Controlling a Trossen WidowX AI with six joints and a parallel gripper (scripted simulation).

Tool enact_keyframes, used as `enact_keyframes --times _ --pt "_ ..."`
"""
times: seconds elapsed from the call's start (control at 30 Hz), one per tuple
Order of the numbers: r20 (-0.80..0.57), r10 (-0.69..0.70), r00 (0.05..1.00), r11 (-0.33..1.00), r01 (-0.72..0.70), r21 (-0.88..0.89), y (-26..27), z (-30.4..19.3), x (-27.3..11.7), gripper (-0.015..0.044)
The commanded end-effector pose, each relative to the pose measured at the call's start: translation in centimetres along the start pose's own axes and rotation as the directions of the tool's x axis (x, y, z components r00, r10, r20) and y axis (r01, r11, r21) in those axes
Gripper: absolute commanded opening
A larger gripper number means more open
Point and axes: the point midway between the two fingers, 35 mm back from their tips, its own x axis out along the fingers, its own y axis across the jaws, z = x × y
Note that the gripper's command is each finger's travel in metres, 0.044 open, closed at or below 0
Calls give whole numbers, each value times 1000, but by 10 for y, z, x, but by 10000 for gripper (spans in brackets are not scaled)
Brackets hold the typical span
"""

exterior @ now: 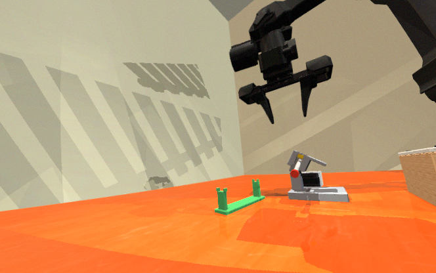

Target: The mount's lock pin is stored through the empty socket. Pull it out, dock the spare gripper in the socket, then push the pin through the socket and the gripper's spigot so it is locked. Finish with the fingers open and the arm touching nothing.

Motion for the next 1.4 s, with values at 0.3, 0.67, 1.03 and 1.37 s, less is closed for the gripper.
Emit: enact_keyframes --times 0.3,0.67,1.03,1.37 --pt "15 -14 1000 1000 14 18 0 2 69 300" --pt "15 -14 1000 1000 14 18 -2 2 79 300" --pt "15 -14 1000 1000 14 18 -3 3 97 300" --pt "15 -14 1000 1000 13 18 -3 3 114 300"
